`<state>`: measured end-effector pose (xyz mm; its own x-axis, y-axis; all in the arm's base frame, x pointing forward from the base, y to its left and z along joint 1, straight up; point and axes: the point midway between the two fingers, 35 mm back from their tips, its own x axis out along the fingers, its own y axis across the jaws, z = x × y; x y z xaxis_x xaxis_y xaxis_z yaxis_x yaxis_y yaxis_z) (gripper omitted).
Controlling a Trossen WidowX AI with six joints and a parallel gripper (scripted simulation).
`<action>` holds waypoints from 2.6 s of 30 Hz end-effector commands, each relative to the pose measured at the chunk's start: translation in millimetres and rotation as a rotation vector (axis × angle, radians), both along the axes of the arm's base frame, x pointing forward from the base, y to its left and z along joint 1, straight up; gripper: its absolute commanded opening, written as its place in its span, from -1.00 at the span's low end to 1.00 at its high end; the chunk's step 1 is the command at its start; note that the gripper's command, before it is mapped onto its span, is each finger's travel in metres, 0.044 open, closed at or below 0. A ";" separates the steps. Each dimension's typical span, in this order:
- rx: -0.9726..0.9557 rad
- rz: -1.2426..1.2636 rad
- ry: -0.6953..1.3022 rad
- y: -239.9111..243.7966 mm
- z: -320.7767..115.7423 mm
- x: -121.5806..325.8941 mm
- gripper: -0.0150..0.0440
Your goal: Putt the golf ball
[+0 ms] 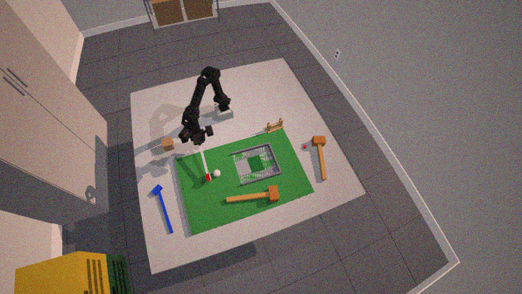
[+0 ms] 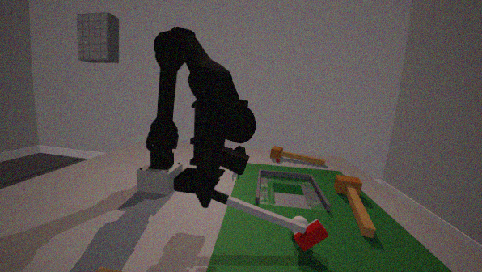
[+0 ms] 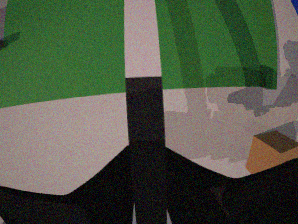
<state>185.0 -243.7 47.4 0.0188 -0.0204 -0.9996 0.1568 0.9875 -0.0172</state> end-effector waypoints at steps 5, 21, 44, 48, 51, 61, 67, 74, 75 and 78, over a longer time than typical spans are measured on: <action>0.001 0.000 0.001 0.2 -1.0 -0.1 -0.49; 0.001 -0.005 -0.005 -29.5 -3.4 -4.1 -0.49; 0.012 -0.005 -0.008 107.3 -0.3 19.9 -0.49; 0.012 -0.005 -0.008 106.7 17.4 20.6 -0.49; 0.012 -0.005 -0.008 106.8 34.6 20.1 -0.49; 0.014 0.000 -0.005 107.2 45.6 19.1 -0.49; 0.014 0.000 -0.005 107.2 45.6 19.1 -0.49; 0.014 0.000 -0.005 107.2 45.6 19.1 -0.49; 0.014 0.000 -0.005 107.2 45.6 19.1 -0.49; 0.014 0.000 -0.005 107.2 45.6 19.1 -0.49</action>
